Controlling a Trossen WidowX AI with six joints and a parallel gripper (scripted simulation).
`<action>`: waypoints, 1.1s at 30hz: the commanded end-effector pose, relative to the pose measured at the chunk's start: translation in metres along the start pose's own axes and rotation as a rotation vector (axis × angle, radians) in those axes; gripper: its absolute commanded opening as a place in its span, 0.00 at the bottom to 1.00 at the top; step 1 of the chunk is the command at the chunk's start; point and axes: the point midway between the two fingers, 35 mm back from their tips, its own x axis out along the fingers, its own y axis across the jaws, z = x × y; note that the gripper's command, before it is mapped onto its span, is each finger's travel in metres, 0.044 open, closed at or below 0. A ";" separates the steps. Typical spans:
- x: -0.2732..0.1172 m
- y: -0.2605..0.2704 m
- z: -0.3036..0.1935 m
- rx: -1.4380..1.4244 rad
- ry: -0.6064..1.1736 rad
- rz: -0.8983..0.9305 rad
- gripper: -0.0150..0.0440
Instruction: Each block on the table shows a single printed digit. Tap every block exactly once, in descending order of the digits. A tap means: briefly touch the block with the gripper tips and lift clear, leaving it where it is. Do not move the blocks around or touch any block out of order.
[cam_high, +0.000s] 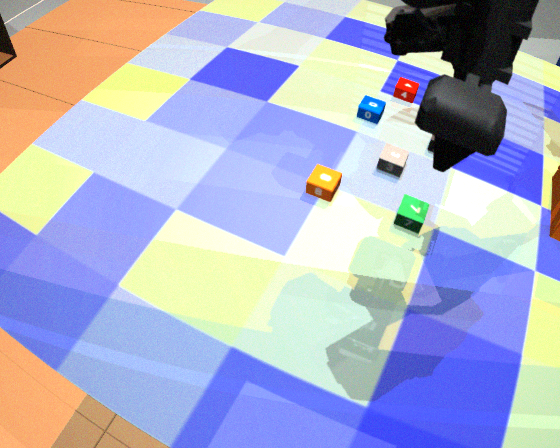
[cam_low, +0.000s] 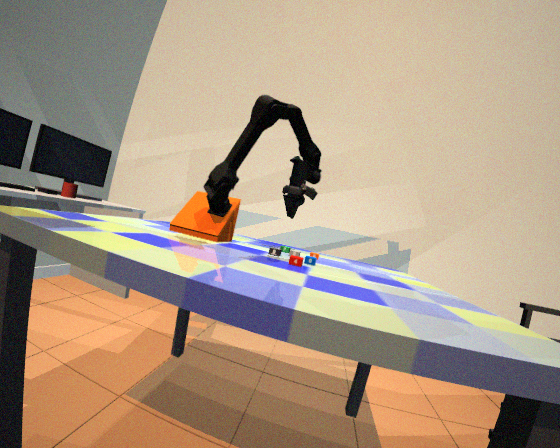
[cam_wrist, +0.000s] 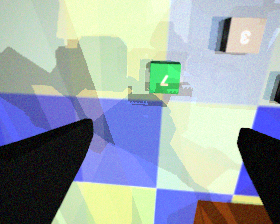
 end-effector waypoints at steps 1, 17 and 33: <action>0.002 0.001 -0.002 0.004 0.008 0.001 0.93; -0.003 0.010 0.062 0.006 0.005 0.005 0.93; 0.002 0.008 0.112 0.010 0.003 0.000 0.93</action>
